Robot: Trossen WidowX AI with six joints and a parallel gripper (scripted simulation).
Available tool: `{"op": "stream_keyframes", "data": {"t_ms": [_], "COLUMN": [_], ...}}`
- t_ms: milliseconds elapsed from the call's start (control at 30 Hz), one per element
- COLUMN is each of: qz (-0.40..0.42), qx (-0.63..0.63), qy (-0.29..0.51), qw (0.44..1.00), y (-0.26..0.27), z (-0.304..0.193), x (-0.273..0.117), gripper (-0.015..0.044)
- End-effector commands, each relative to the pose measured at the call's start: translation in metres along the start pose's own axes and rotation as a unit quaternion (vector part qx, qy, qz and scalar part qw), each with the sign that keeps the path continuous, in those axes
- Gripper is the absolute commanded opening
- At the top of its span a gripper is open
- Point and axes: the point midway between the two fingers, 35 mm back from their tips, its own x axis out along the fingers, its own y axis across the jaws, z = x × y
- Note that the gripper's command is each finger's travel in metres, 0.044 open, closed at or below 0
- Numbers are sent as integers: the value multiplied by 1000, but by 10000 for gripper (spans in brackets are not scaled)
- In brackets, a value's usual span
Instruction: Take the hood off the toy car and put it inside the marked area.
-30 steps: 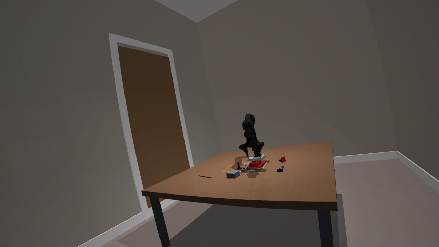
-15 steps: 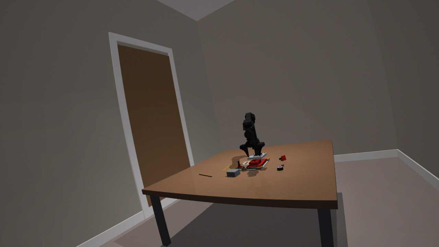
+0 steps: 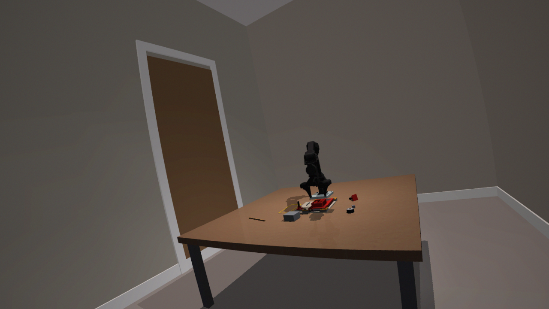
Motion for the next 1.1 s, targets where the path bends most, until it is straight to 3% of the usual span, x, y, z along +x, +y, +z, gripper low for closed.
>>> {"op": "stream_keyframes", "data": {"t_ms": [0, 1067], "qz": [1, 1], "qx": [1, 1], "qy": [5, 5], "qw": [1000, 1000], "y": [0, -1], "z": [-2, -3], "x": [6, 24], "gripper": [440, 440]}}
